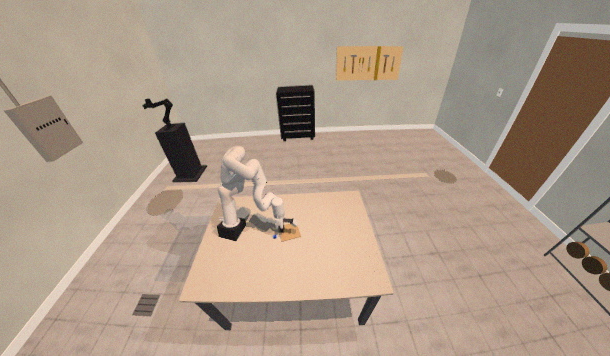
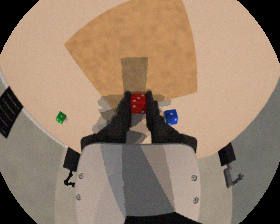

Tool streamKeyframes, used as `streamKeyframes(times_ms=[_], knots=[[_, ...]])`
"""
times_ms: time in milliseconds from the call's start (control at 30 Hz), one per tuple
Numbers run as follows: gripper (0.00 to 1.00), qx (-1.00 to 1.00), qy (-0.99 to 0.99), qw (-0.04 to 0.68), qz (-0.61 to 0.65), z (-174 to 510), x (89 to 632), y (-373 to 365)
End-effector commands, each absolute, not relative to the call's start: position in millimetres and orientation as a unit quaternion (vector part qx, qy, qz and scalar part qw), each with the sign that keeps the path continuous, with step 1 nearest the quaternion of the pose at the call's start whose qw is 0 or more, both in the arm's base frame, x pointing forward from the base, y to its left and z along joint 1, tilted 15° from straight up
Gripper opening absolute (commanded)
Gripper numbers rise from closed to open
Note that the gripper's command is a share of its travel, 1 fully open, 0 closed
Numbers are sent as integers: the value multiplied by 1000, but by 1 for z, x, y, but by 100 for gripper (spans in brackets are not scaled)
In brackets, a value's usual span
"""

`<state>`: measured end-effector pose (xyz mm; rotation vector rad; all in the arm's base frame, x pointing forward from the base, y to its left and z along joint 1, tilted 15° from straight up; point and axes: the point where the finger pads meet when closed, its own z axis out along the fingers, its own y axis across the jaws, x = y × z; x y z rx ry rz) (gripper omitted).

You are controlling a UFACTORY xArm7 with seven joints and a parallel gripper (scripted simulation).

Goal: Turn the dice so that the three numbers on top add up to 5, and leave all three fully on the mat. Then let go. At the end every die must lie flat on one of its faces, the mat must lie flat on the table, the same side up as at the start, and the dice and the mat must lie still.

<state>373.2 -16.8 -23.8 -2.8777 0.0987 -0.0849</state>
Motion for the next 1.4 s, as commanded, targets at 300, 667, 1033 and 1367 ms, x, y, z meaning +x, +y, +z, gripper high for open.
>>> streamKeyframes(times_ms=[300,667,1033,1367], knots=[[15,-991,34,129,-31,-23,374,-18],[15,-991,34,129,-31,-23,374,-17],[15,-991,34,130,-31,-26,375,-17],[15,-991,34,129,-31,-27,375,-17]])
